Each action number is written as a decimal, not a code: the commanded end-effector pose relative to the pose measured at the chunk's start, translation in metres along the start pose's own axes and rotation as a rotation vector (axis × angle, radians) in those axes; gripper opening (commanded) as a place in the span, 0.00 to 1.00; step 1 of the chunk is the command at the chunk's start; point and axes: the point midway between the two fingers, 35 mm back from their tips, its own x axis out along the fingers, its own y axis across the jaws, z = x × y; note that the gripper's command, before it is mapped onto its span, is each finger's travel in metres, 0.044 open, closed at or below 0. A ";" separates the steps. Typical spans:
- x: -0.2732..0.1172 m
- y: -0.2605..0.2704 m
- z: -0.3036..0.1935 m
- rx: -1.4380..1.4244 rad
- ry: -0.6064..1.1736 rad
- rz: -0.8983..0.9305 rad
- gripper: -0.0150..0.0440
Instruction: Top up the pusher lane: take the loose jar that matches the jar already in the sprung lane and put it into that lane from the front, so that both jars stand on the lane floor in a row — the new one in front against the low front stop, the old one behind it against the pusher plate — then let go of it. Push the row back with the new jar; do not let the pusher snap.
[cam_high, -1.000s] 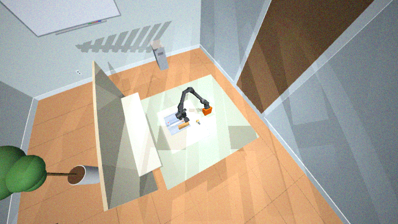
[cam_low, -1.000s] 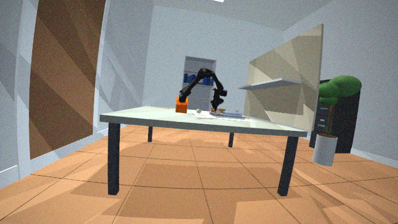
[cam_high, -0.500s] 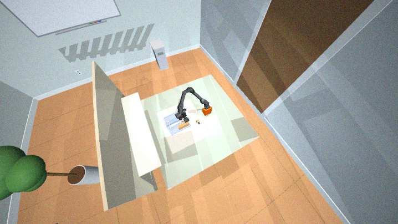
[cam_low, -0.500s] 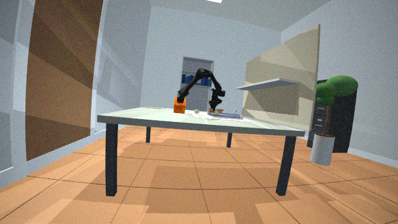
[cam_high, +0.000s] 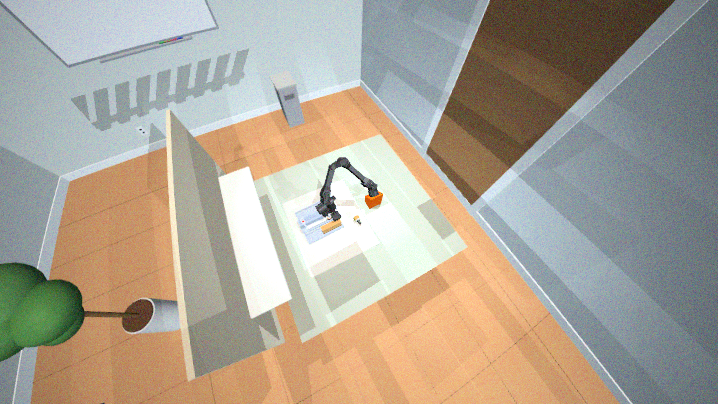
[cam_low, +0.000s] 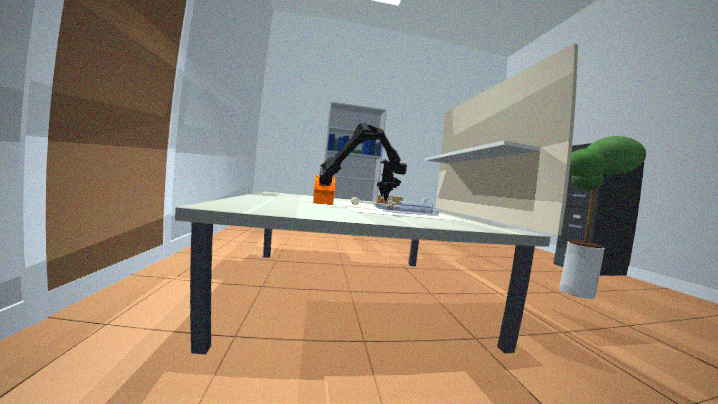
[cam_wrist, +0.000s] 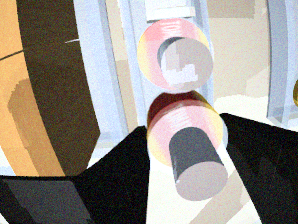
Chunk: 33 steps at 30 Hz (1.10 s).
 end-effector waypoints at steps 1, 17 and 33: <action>-0.003 -0.002 0.009 0.017 -0.025 -0.001 0.25; 0.002 -0.002 0.010 0.017 -0.025 -0.001 0.25; 0.008 -0.002 0.010 0.017 -0.025 -0.001 0.25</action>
